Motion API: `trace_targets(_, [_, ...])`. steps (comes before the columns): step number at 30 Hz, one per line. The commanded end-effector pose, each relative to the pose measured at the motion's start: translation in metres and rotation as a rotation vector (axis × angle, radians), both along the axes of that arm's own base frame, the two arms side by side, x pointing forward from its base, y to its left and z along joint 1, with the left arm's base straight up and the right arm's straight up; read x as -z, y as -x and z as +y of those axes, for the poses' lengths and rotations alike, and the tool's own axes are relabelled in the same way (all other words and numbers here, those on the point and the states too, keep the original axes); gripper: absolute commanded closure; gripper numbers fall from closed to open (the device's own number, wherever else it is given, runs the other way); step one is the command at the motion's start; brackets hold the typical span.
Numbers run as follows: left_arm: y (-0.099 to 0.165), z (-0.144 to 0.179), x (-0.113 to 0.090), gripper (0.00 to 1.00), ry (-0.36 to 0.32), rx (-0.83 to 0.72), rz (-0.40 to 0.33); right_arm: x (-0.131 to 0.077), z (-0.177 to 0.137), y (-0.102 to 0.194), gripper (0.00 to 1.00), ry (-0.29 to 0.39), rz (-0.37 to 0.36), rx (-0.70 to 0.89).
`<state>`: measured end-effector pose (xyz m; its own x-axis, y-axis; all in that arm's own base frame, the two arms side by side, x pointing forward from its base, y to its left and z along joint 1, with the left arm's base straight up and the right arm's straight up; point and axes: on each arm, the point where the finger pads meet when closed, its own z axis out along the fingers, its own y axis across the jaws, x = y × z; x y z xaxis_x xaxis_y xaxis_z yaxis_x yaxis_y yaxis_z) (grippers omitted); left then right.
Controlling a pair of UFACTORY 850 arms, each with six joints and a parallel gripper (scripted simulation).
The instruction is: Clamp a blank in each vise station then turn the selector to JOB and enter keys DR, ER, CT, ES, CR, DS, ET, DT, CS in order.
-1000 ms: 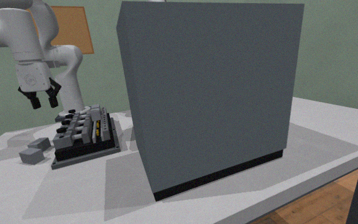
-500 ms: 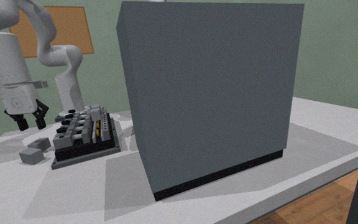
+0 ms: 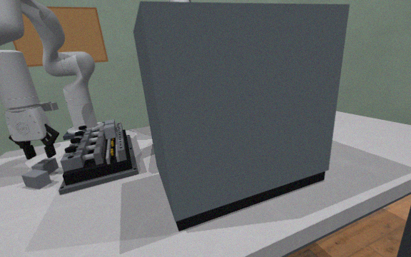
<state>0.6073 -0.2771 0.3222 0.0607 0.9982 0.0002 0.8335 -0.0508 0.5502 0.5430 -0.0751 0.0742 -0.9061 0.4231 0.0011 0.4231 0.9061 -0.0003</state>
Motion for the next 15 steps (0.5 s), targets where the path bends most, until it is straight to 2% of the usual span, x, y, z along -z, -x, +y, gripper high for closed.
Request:
trace_targets(1, [-0.0005, -0.0003, -0.0012, 0.0, 0.001, 0.0, -0.002, 0.0059, -0.0002, -0.0017, 0.31, 0.0, -0.003, 0.0])
trace_targets(15, [-0.0005, -0.0003, -0.0012, 0.0, 0.001, 0.0, -0.002, 0.0152, -0.0003, -0.0017, 0.31, 0.0, -0.003, 0.0])
